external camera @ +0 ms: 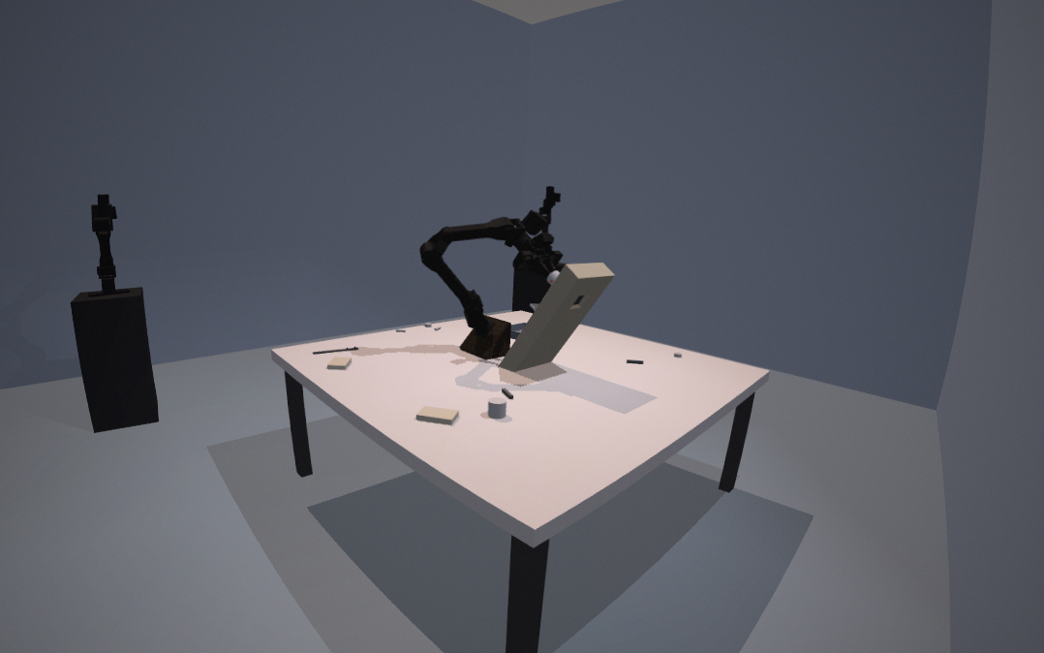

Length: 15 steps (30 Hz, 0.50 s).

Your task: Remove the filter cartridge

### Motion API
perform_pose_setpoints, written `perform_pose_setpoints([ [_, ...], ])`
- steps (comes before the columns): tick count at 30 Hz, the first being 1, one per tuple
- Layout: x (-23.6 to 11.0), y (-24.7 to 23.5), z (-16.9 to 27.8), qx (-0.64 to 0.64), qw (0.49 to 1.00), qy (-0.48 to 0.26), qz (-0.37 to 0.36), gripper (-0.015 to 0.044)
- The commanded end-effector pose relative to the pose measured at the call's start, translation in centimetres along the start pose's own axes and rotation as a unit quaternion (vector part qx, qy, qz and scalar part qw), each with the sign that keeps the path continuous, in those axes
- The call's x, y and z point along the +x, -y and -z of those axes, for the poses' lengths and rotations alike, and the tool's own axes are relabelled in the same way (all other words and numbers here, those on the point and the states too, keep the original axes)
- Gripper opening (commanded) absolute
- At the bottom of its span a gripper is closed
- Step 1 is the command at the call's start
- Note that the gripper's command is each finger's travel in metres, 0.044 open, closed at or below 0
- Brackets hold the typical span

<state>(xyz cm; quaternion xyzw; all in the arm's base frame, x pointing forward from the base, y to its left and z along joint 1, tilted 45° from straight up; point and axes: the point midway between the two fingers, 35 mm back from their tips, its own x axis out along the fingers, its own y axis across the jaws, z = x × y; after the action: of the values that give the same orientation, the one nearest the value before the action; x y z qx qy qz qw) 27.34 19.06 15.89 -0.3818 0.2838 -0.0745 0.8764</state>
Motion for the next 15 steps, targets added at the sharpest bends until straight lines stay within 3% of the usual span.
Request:
perform_pose_setpoints([
  [1,0.2,0.0,1.1,0.001,1.0,0.0,0.002,0.0],
  [15,0.7,-0.1,5.7,0.001,1.0,0.0,0.002,0.0],
])
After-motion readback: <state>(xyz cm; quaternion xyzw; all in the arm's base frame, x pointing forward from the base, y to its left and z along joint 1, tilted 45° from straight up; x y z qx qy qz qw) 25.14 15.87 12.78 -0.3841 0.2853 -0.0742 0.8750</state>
